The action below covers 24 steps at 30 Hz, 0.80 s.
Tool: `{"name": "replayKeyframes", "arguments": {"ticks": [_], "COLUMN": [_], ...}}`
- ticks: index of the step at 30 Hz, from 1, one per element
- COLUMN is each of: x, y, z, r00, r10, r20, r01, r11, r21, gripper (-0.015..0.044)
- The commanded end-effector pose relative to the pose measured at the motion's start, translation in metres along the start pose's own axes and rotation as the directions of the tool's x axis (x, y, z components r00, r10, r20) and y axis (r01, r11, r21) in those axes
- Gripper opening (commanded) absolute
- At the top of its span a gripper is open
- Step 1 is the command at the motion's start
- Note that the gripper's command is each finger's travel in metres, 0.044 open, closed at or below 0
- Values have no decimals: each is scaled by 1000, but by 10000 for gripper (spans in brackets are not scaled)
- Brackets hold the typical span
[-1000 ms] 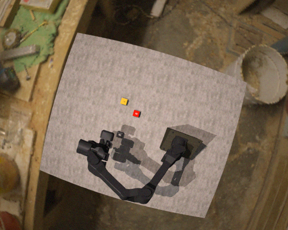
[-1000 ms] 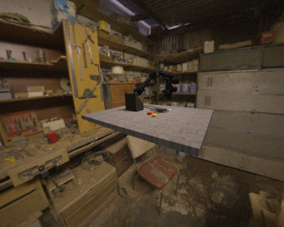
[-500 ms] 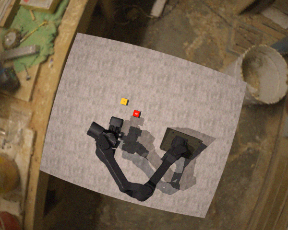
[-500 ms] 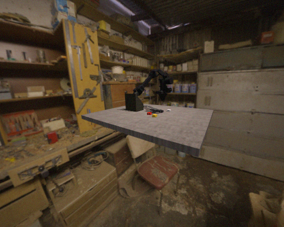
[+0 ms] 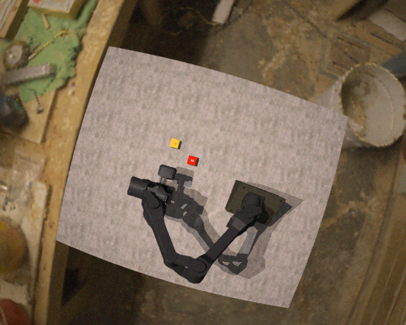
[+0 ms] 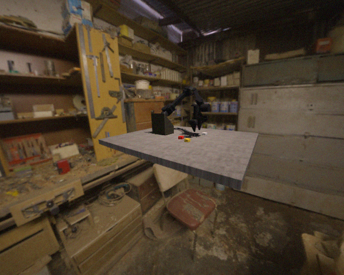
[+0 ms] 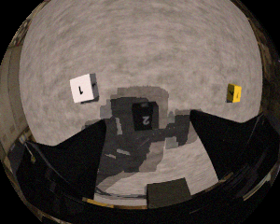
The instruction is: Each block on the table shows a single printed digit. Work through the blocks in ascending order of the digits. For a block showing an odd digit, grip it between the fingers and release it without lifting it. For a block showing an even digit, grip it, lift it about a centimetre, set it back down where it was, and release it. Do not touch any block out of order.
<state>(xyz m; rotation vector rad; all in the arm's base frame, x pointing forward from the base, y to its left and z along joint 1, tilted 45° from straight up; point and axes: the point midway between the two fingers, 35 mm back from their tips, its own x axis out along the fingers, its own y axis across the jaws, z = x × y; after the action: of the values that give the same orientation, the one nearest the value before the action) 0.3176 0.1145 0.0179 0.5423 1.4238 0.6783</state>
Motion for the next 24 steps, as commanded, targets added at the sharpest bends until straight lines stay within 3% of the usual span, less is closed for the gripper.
{"name": "replayKeyframes", "arguments": {"ticks": [1,20,24], "x": [9,37,37], "y": [0,0,0], "z": [-3,-4,-4], "r00": [1000,1000,1000], "r10": [5,7,7], "r20": [-7,-7,-7], "r01": [-5,-7,-7], "r11": [1000,1000,1000], "r21": [11,11,11], "gripper": [400,400,295]}}
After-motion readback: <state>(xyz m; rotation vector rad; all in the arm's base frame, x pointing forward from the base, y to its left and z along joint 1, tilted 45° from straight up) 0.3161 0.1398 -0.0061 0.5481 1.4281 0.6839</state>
